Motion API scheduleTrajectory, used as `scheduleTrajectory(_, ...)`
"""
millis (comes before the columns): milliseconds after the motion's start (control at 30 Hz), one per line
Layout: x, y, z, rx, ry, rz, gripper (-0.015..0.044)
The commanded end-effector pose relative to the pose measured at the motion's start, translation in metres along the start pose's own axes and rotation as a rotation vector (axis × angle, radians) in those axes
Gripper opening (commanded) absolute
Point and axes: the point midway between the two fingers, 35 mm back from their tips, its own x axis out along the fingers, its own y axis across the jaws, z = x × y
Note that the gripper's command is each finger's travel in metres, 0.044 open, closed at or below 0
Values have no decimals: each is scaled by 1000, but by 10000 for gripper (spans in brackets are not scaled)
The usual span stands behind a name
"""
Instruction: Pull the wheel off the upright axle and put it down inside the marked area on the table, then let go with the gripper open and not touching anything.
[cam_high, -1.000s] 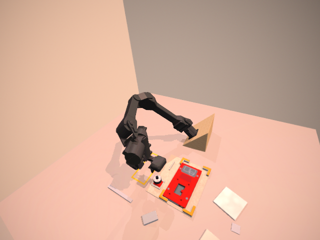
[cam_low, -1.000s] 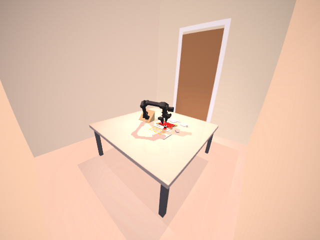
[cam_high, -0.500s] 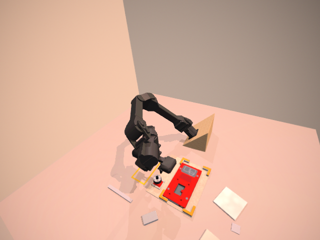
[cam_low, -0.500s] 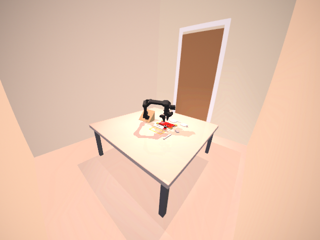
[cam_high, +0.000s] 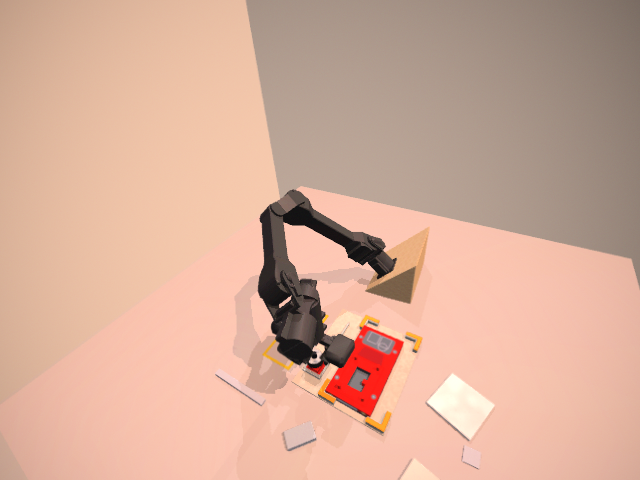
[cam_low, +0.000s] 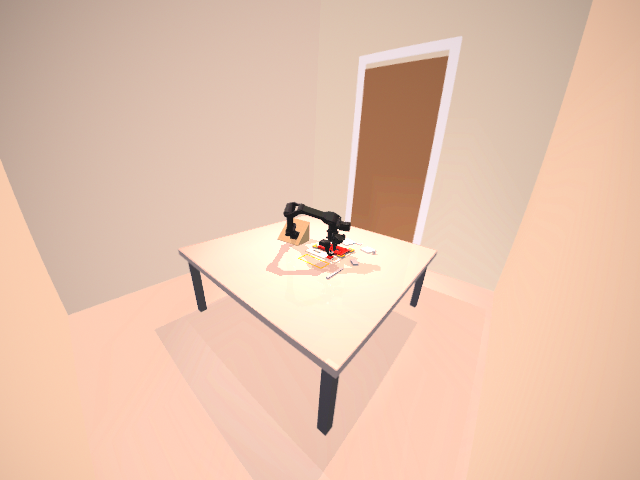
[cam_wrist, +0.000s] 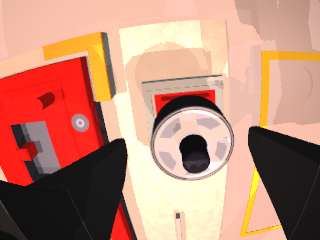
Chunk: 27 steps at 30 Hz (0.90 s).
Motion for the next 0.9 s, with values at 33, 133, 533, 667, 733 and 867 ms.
scheduleTrajectory(33, 9, -2, -2, 0, -7, -3, 300)
scheduleTrajectory(133, 6, -1, -1, 0, 1, -1, 247)
scheduleTrajectory(533, 6, -1, -1, 0, 1, -1, 109)
scheduleTrajectory(667, 5, 0, -1, 0, 1, -1, 4)
scheduleTrajectory(733, 5, 0, -1, 0, 1, -1, 0)
scheduleTrajectory(867, 3, 0, -1, 0, 1, -1, 0)
